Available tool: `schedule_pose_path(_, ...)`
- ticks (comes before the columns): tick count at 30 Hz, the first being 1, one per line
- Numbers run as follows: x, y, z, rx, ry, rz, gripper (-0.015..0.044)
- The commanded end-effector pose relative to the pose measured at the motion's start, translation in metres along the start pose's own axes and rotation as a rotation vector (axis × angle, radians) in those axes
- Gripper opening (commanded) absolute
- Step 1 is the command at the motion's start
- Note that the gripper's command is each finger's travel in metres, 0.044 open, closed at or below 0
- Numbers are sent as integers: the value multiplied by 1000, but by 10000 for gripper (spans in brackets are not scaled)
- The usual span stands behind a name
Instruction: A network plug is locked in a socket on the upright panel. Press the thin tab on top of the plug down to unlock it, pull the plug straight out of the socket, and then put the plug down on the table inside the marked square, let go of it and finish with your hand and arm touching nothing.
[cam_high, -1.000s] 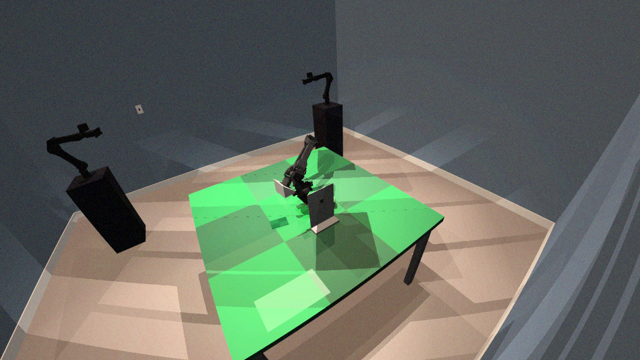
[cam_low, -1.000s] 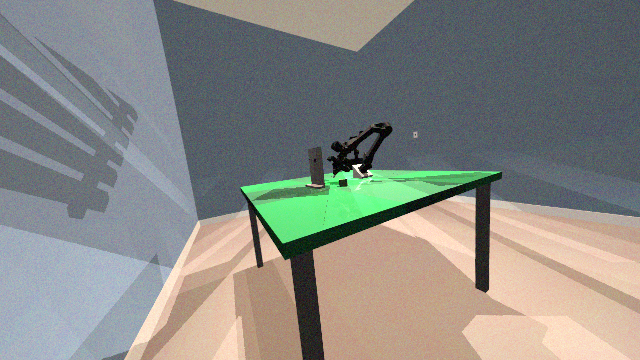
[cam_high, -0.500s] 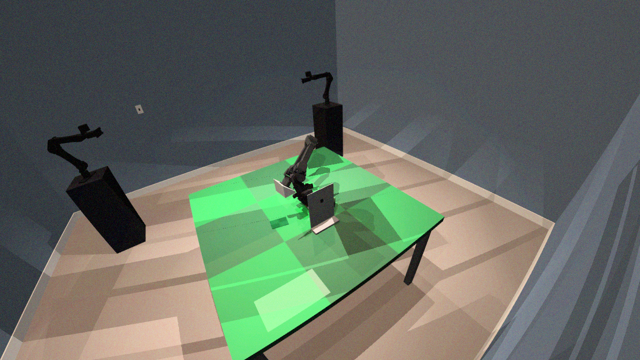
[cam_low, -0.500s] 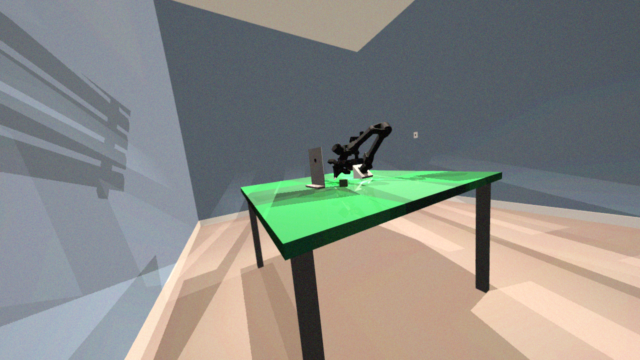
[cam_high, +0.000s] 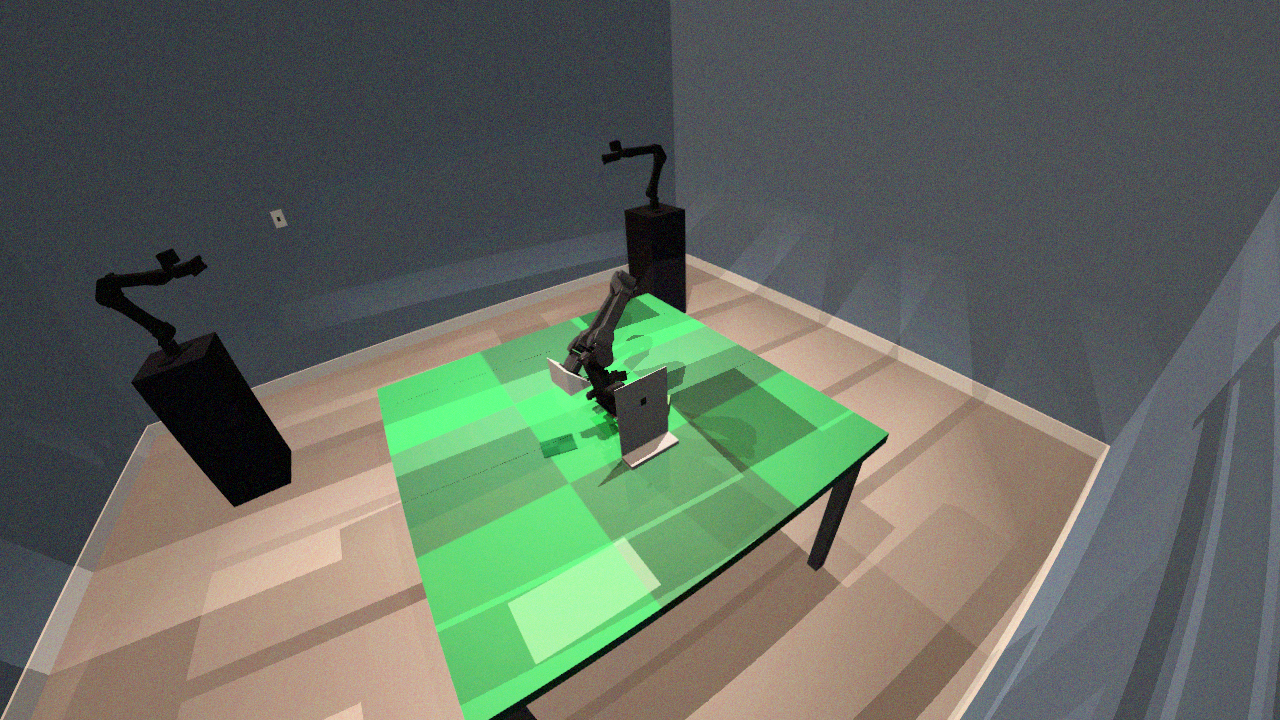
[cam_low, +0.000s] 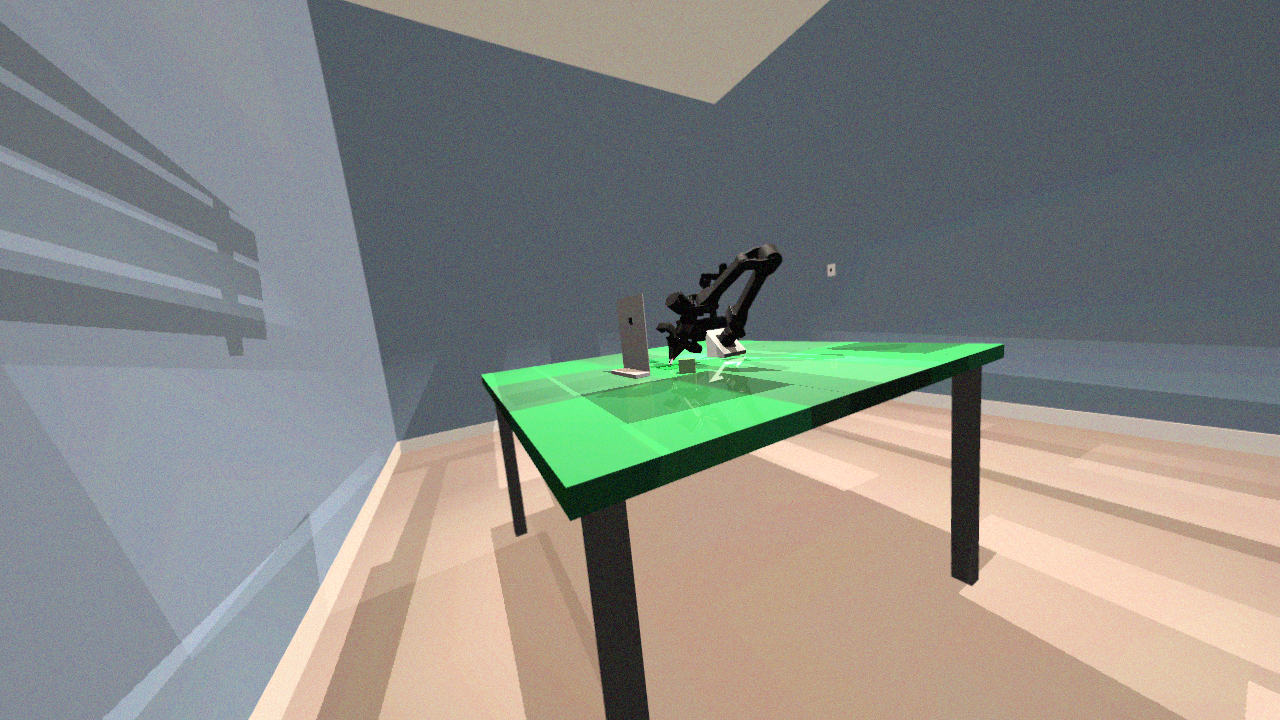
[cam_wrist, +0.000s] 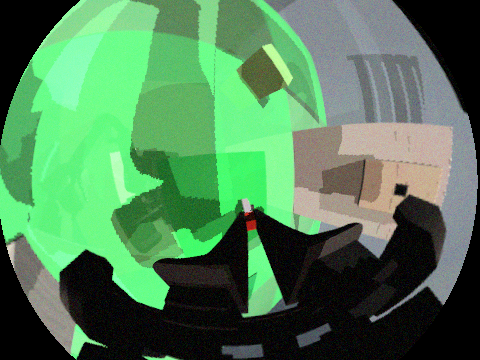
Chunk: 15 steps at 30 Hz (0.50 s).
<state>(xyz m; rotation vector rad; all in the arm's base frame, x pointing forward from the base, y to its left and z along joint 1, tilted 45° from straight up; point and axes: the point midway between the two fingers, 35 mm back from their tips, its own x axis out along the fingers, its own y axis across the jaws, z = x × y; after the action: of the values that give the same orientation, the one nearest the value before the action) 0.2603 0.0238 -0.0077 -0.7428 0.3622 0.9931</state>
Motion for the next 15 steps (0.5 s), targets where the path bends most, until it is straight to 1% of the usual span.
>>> schedule_pose_path(1,2,2,0,3,3,0,0)
schedule_pose_path(15,4,3,1,1,0,0,0)
